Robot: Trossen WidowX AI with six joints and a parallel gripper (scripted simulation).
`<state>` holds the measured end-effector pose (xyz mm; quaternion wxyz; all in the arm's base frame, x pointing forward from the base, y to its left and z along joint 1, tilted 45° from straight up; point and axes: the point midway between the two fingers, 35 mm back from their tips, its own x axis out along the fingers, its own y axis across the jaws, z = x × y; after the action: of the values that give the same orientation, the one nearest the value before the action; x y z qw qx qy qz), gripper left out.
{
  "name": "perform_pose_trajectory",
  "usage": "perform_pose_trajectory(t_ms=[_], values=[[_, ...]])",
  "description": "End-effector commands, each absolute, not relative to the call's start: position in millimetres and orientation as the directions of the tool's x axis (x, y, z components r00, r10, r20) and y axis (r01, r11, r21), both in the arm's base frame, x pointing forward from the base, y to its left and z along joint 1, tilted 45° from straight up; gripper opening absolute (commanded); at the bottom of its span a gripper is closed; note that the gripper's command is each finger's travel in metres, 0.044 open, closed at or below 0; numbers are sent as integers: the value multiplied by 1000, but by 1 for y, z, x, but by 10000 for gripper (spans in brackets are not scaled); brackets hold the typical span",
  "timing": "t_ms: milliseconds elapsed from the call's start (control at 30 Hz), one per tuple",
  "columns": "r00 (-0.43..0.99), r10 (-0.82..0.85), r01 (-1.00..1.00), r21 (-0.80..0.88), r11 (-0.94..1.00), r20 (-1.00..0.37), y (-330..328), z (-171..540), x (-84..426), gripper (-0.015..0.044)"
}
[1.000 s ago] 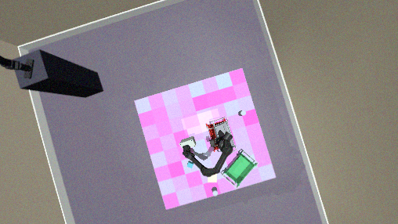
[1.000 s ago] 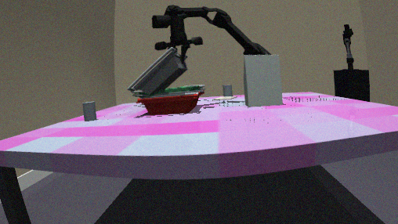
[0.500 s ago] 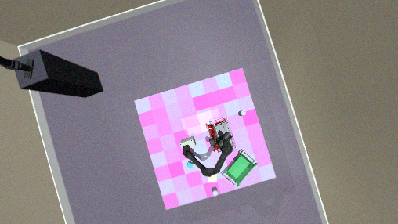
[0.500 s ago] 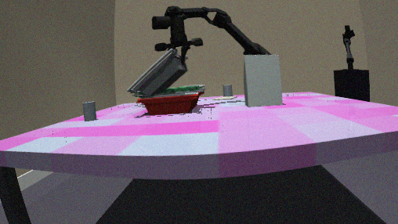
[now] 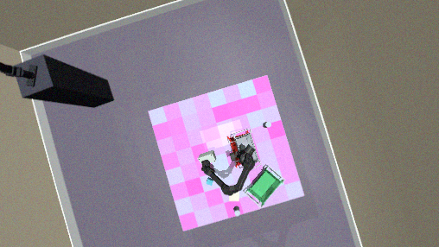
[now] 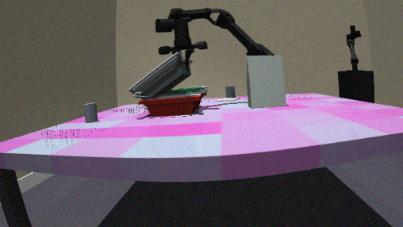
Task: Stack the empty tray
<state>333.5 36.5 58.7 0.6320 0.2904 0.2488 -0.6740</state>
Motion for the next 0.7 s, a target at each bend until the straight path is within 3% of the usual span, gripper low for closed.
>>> perform_pose_trajectory(t_ms=[0,667], values=[[-5,-705,997,55,-63,-709,38,64,333,0],[-6,-705,997,54,-63,-709,27,50,318,0]])
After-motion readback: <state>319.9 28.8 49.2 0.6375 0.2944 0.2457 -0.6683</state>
